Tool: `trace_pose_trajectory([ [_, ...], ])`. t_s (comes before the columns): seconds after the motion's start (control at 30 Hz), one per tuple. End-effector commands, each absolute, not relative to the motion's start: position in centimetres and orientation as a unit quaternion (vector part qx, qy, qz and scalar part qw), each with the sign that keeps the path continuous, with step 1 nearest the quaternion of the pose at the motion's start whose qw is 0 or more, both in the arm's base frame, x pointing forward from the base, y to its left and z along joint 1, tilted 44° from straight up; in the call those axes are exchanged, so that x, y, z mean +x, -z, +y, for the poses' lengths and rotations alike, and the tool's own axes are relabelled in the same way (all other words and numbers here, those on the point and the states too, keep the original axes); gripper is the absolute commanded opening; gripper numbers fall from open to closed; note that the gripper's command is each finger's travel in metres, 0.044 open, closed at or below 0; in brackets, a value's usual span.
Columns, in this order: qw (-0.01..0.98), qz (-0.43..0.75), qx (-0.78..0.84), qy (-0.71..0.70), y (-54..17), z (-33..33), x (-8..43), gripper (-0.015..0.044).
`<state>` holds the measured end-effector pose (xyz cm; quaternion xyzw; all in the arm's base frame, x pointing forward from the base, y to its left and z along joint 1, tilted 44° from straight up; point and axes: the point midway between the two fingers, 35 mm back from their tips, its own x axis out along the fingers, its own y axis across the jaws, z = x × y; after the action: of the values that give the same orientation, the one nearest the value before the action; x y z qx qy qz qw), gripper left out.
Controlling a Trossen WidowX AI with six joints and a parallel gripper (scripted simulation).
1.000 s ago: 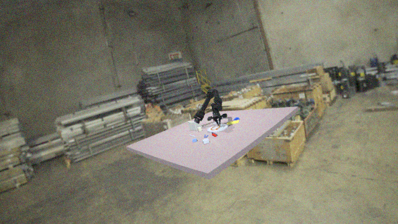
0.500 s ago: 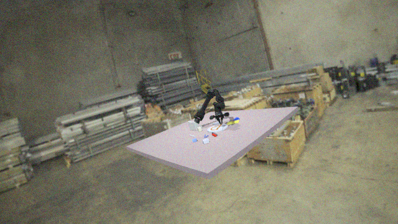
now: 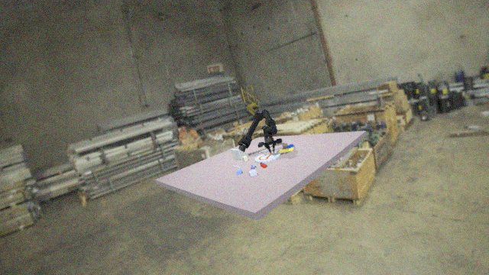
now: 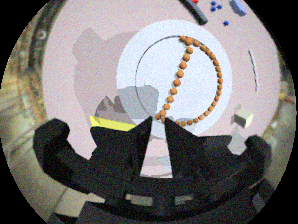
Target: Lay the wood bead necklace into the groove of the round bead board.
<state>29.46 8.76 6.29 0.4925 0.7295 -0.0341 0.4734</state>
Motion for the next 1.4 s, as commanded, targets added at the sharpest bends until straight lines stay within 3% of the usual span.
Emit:
trace_pose_trajectory([
  [0.0,0.474,0.730,0.492,0.034,-6.3,8.7,29.5,0.0184],
  [0.33,0.472,0.730,0.493,0.035,-6.4,8.6,29.4,0.0440],
  [1.03,0.472,0.730,0.492,0.035,-6.6,8.4,29.4,0.0440],
  [1.37,0.387,0.715,0.562,0.154,-7.3,4.6,30.5,0.0177],
])
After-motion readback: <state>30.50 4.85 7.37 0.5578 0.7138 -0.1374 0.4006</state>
